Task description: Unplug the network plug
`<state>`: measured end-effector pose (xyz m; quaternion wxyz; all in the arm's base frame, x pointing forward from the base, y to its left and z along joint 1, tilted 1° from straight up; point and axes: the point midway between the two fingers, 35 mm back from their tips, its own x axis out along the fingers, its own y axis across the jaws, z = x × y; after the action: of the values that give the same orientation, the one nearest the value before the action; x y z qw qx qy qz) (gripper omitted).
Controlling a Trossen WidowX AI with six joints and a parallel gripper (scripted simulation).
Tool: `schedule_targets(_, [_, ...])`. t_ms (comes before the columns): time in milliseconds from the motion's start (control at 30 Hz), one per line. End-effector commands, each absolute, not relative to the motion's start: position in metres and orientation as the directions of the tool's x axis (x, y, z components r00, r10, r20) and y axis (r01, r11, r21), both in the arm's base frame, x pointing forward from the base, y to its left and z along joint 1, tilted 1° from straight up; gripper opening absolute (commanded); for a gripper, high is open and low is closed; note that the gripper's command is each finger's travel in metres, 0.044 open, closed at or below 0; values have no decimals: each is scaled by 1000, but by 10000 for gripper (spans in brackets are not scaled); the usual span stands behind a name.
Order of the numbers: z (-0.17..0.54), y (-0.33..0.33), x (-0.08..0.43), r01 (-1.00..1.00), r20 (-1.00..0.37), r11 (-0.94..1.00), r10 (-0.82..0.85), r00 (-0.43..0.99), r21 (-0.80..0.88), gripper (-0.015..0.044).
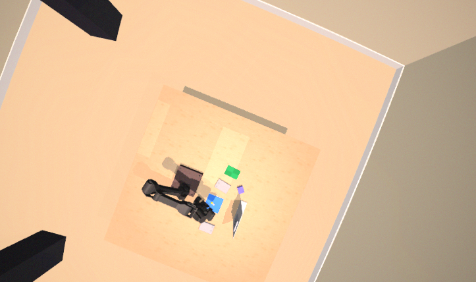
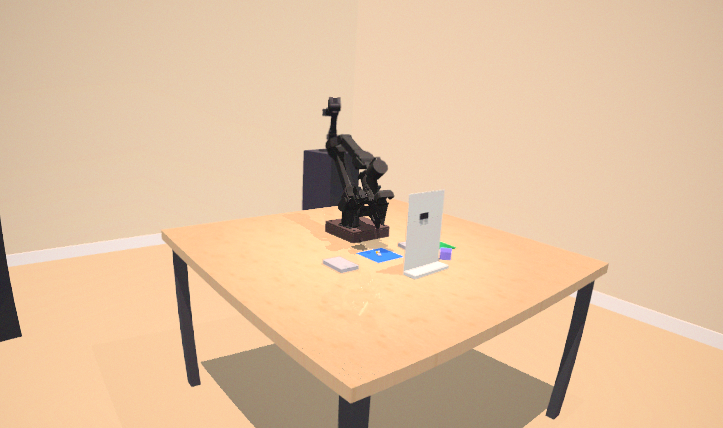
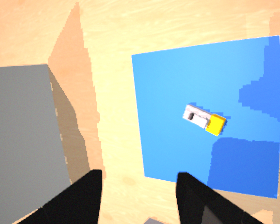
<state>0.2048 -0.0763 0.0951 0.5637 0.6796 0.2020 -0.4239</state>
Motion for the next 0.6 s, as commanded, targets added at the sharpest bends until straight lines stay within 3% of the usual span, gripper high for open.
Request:
schedule_targets(0, [102,-76,204,751,-801,-279,-202,563,599,156])
schedule_targets(567, [127,-75,202,752,-803,-283,-203,560,595,156])
